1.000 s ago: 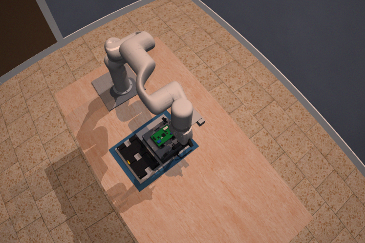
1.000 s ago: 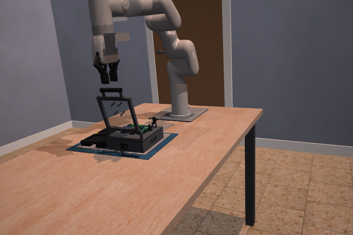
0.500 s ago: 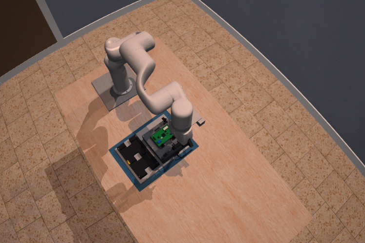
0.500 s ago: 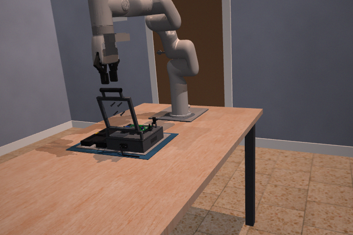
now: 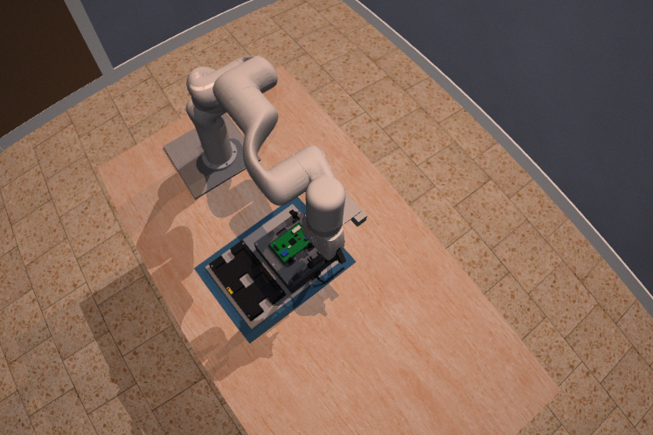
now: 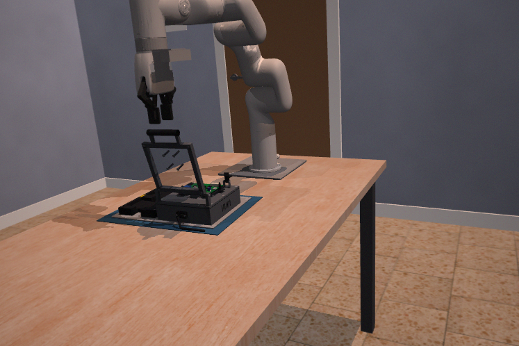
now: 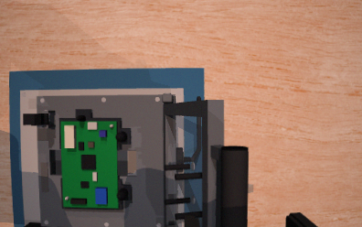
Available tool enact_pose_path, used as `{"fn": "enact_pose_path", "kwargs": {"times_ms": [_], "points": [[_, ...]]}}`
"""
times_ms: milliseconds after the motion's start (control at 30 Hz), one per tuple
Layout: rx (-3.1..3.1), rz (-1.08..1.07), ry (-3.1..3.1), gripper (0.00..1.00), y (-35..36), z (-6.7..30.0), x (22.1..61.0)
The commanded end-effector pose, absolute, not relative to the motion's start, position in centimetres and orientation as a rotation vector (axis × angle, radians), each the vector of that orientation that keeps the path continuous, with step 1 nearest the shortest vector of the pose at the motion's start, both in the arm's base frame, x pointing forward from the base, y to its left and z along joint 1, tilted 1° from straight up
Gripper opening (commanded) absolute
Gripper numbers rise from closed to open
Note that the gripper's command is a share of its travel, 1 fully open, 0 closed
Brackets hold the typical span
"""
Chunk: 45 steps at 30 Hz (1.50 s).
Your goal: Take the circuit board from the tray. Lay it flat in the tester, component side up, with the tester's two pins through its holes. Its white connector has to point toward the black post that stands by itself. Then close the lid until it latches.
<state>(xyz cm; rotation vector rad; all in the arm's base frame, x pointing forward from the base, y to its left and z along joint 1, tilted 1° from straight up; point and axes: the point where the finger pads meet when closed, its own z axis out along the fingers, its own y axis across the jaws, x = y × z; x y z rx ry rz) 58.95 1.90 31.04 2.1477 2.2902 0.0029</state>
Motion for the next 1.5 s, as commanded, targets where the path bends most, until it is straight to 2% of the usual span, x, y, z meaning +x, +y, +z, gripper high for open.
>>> {"fn": "enact_pose_path", "kwargs": {"times_ms": [0, 1467], "points": [[2.145, 0.008, 2.288, 0.52, 1.9, 31.3, 59.0], [2.145, 0.008, 2.288, 0.52, 1.9, 27.3, 59.1]]}}
